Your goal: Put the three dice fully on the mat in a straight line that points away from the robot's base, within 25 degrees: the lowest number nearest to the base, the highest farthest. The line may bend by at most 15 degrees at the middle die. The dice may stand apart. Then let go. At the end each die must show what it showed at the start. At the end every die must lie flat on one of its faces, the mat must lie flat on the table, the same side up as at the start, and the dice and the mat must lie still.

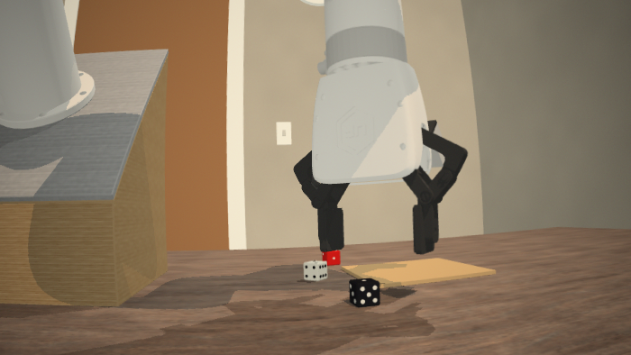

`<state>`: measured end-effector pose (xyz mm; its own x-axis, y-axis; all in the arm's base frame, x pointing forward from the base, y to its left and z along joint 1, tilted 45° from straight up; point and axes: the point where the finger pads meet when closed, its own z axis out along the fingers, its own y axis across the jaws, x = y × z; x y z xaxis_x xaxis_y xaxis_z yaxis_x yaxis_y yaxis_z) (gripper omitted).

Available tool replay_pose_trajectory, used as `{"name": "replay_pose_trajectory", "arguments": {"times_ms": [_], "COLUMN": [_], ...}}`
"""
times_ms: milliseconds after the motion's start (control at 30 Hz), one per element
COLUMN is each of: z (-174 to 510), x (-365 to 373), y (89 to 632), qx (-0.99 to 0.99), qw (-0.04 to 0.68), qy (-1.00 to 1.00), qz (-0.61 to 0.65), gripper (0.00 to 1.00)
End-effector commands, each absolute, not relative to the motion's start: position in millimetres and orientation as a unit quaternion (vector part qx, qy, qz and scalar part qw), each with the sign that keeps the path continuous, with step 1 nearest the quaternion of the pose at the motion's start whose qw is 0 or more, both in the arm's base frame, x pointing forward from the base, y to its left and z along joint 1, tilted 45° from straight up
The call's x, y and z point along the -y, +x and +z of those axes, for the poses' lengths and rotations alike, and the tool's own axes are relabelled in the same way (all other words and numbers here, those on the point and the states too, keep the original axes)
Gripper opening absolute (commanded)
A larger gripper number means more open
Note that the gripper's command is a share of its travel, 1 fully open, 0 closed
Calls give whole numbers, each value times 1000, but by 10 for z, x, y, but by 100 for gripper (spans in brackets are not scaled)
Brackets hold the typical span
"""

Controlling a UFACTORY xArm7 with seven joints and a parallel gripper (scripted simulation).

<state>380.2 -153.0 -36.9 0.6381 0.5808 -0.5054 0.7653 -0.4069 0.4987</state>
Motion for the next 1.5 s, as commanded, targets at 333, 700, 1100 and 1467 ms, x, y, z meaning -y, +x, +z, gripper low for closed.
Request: {"name": "replay_pose_trajectory", "arguments": {"times_ms": [333,700,1100,1467], "z": [-1090,-1234,-1234,-1234], "x": [822,683,683,683], "y": [3589,3544,3544,3544], "qx": [-407,-407,-407,-407], "qw": [363,363,363,363], "qy": [829,829,829,829], "qz": [-125,-125,-125,-125], "gripper": [100,100,100,100]}}
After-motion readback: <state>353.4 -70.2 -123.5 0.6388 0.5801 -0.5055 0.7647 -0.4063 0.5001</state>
